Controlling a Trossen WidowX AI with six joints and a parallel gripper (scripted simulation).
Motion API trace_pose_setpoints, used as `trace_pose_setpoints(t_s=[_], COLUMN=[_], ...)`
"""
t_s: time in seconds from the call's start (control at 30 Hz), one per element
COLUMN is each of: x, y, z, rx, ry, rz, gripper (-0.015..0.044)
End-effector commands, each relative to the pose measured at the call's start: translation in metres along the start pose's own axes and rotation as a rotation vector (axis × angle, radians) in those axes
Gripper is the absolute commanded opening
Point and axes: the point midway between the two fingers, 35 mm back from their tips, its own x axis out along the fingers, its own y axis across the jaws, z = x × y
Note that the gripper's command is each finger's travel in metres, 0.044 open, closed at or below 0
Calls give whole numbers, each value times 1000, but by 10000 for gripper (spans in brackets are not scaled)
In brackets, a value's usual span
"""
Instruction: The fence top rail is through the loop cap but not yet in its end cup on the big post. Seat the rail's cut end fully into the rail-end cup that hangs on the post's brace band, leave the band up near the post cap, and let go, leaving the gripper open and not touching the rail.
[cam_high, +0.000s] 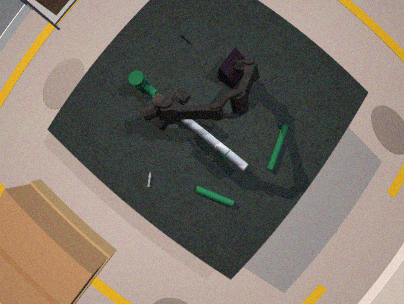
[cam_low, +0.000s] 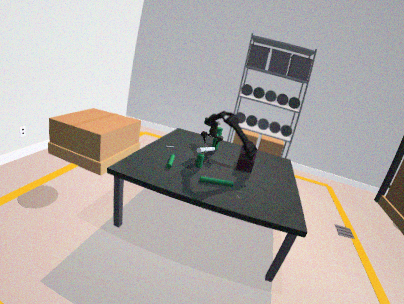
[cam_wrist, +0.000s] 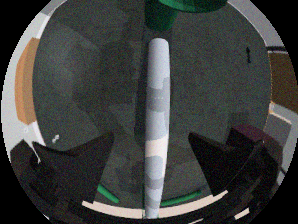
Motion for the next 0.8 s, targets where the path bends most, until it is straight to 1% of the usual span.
trace_pose_setpoints(t_s=[0.0,0.77], x=[7,44], y=[-1,-1], z=[1,0], rx=[10,9], ry=[6,7], rz=[-3,-2], gripper=[440,440])
